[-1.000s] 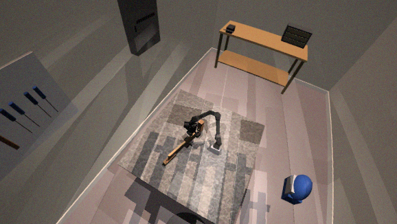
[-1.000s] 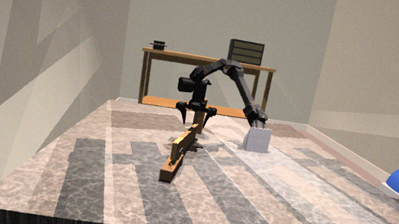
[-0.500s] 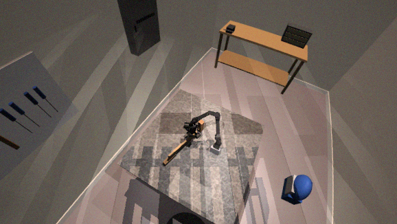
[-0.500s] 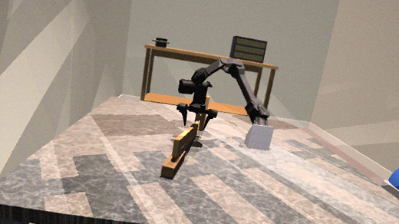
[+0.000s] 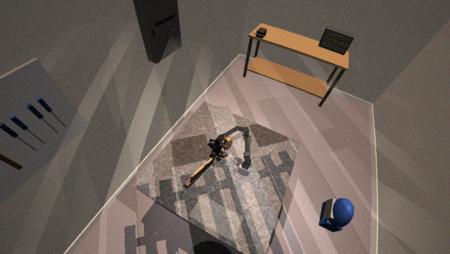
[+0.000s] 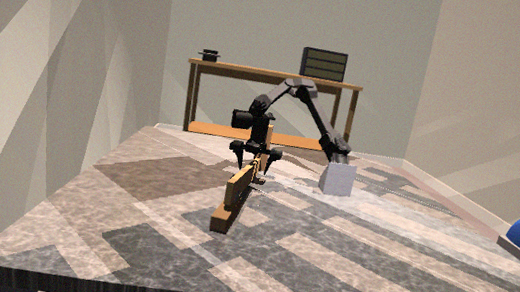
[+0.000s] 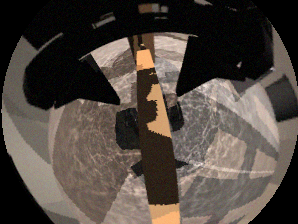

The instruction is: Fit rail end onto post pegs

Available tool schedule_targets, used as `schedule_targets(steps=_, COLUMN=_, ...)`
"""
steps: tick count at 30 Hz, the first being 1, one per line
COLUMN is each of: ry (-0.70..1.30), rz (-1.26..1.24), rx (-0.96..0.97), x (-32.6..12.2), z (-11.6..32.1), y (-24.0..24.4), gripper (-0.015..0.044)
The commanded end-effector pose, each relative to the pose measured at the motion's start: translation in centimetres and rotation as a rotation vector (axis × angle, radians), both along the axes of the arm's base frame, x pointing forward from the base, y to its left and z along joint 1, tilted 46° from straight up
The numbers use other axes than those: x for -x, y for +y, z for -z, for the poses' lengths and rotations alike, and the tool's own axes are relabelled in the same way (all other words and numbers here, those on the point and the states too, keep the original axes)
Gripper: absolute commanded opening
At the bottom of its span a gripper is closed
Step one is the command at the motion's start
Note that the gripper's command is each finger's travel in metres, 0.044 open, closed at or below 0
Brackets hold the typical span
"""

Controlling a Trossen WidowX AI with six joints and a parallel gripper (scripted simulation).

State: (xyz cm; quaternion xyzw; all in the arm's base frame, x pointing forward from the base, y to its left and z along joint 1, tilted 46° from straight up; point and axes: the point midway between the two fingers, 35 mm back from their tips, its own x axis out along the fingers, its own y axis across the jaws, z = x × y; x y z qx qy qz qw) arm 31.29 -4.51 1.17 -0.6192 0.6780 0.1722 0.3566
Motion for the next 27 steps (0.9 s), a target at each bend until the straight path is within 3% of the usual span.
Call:
schedule_targets(steps=1, ry=0.019, rz=-0.002, rx=0.009, x=0.41, z=0.42, y=-0.33, gripper=0.0387)
schedule_targets(steps=12, ry=0.019, rz=-0.002, rx=0.009, x=0.41, z=0.42, y=-0.33, gripper=0.0099)
schedule_targets(steps=22, ry=0.019, rz=-0.002, rx=0.009, x=0.41, z=0.42, y=-0.33, gripper=0.0032)
schedule_targets(steps=23, ry=0.019, rz=-0.002, rx=0.009, x=0.41, z=0.42, y=-0.33, gripper=0.0006)
schedule_targets(steps=27, ry=0.019, rz=-0.002, rx=0.009, x=0.41, z=0.42, y=-0.33, gripper=0.0000)
